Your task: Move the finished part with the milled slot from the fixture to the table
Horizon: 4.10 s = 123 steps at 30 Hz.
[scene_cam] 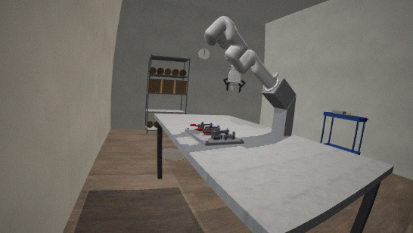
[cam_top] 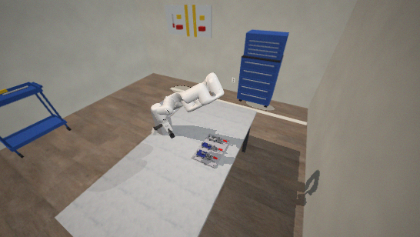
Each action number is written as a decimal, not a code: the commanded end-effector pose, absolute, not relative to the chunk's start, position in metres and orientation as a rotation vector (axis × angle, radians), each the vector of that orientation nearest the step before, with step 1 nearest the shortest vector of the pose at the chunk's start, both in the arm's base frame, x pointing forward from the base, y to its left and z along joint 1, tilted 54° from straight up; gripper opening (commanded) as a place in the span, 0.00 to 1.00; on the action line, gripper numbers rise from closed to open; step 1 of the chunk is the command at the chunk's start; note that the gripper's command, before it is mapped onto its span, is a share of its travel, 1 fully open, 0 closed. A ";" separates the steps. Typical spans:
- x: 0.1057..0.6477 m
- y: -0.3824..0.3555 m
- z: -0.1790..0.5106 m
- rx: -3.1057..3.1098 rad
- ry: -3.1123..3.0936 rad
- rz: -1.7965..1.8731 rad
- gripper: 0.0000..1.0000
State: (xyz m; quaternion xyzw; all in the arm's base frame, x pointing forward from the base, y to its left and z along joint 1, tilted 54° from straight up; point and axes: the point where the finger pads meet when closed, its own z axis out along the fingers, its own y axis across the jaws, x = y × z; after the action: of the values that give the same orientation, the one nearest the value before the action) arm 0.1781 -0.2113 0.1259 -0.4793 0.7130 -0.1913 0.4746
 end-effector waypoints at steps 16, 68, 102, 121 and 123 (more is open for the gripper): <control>0.157 -0.227 0.128 -0.962 2.019 -0.443 1.00; 0.156 -0.227 0.128 -0.954 2.028 -0.443 1.00; 0.160 -0.183 0.101 -1.341 2.081 -0.145 1.00; 0.173 -0.169 0.091 -2.203 2.018 0.009 1.00; 0.180 -0.170 0.094 -2.303 1.986 -0.017 1.00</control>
State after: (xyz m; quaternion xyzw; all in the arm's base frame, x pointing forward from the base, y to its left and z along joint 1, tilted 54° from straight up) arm 0.1722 -0.1692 0.0914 -0.7277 0.6785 -0.0004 0.1007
